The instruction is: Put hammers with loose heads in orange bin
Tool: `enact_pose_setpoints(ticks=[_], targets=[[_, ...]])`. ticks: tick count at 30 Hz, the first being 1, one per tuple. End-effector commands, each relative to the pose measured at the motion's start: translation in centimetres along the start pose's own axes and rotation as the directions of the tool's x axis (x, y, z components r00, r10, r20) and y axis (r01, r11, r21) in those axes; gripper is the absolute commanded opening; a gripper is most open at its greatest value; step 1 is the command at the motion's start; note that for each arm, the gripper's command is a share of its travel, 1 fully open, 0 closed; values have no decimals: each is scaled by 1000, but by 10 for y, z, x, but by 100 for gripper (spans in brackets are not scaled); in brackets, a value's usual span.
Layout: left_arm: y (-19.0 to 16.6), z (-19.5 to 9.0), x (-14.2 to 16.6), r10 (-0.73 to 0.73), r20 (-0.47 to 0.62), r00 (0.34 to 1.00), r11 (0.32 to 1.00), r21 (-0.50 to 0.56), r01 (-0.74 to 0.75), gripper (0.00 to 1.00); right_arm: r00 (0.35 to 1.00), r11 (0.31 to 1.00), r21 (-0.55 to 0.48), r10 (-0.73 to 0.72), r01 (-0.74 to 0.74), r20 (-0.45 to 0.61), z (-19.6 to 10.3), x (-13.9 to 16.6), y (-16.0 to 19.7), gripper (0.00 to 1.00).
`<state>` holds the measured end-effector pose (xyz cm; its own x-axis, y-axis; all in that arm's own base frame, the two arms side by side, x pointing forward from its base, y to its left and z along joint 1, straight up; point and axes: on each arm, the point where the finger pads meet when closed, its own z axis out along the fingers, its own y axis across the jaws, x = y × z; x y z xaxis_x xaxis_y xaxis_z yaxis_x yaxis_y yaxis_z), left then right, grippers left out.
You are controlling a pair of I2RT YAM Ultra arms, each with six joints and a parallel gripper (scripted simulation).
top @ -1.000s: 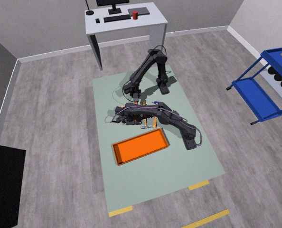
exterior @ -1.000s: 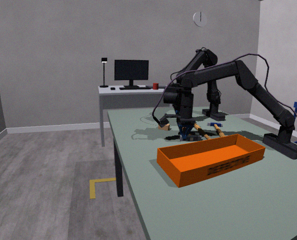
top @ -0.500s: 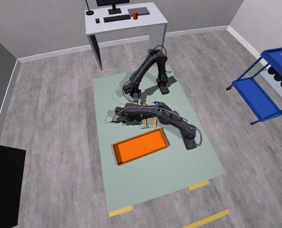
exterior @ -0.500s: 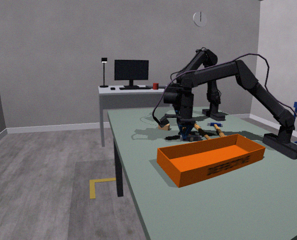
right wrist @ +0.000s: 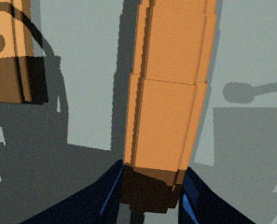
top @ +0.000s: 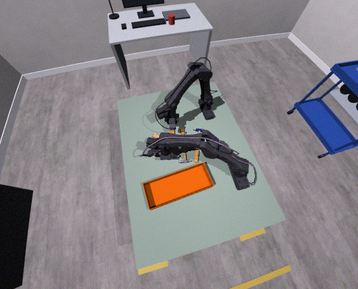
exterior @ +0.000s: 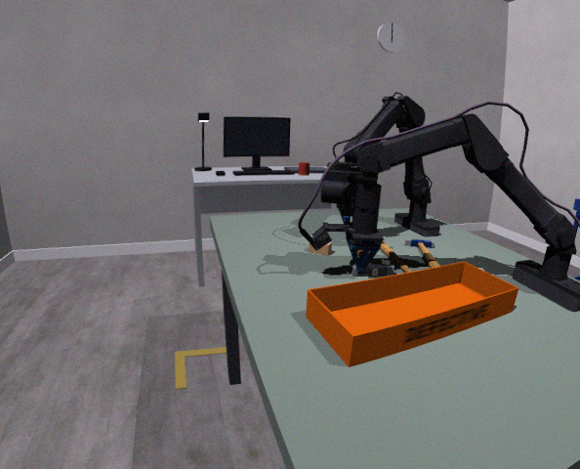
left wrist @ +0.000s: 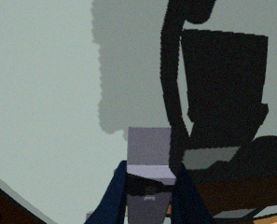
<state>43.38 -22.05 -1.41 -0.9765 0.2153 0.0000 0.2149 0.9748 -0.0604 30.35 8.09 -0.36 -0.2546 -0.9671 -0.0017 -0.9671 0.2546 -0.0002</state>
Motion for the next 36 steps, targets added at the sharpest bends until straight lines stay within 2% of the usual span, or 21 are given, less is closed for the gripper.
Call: enact_pose_setpoints(ticks=[1,3,6,13,14,15,16,17,36], targets=[[22,-8,-3,-6,12,1000,999,-38,6,16,999,1000,3,12,-12,-47,-4,14,1,25],[22,-8,-3,-6,12,1000,999,-38,6,16,999,1000,3,12,-12,-47,-4,14,1,25],[10,-6,-3,-3,11,1000,1000,-17,3,16,1000,1000,21,2,-2,10,-7,0,-3,25],[-1,-5,-2,-1,10,1000,1000,10,1,16,1000,1000,21,2,-2,10,-7,0,-3,25],[-1,-5,-2,-1,10,1000,1000,10,1,28,1000,1000,13,2,-2,6,-4,0,-2,25],[-1,-5,-2,-1,10,1000,1000,10,1,32,1000,1000,13,2,-2,6,-4,0,-2,25],[-2,-13,-5,0,24,1000,1000,13,0,44,1000,1000,13,2,-2,6,-4,0,-2,25],[1,-16,-6,-7,26,1000,1000,13,7,45,1000,1000,13,2,-2,6,-4,0,-2,25],[2,-47,-11,-1,63,998,1000,14,0,45,1000,1000,13,2,-2,6,-4,0,-2,25]])
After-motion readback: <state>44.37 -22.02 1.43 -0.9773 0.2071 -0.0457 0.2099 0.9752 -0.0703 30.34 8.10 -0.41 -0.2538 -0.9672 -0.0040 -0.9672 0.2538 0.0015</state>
